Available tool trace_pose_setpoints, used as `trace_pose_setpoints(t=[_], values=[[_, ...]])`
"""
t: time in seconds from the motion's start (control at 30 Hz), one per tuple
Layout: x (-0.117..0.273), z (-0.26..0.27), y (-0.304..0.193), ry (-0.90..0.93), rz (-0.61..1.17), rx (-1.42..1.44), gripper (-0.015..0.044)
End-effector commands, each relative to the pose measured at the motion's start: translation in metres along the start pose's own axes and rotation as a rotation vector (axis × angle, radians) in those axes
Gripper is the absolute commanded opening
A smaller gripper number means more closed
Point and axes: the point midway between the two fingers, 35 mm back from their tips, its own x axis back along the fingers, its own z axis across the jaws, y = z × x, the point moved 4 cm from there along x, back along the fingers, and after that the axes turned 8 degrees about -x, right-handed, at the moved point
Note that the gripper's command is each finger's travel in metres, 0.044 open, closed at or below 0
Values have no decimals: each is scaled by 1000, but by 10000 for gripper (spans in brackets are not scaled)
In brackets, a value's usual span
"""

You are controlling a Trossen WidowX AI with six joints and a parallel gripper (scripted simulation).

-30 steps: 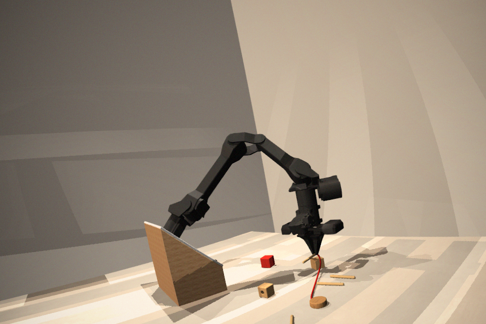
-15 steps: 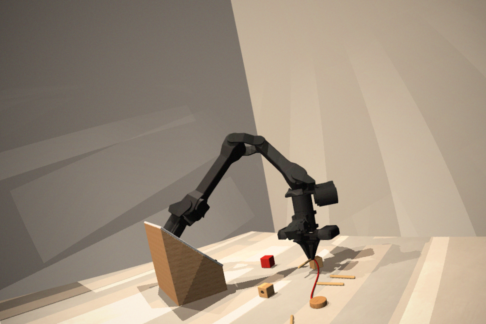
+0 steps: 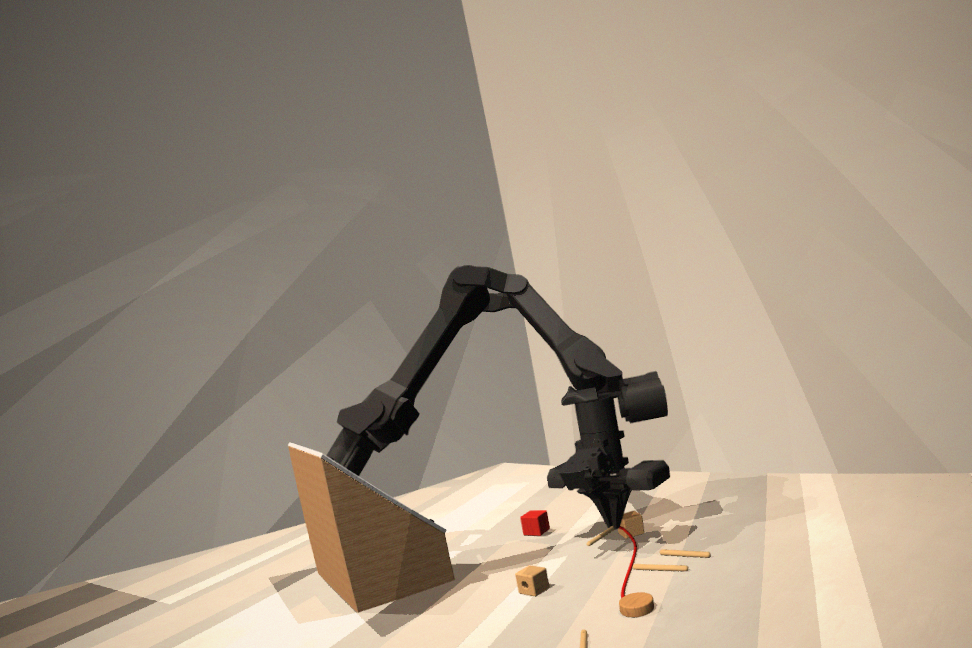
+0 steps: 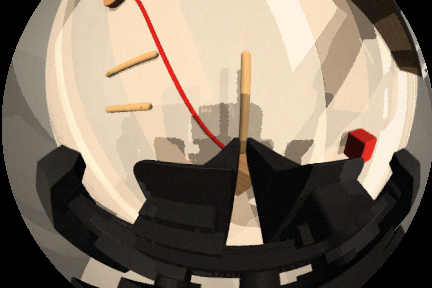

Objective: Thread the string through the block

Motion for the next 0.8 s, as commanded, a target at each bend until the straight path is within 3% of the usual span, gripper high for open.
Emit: trace_pose_setpoints(t=[0.0, 0.77], values=[[-3, -5, 3, 4, -3, -3, 0], [-12, -12, 19, 3, -5, -3, 0]])
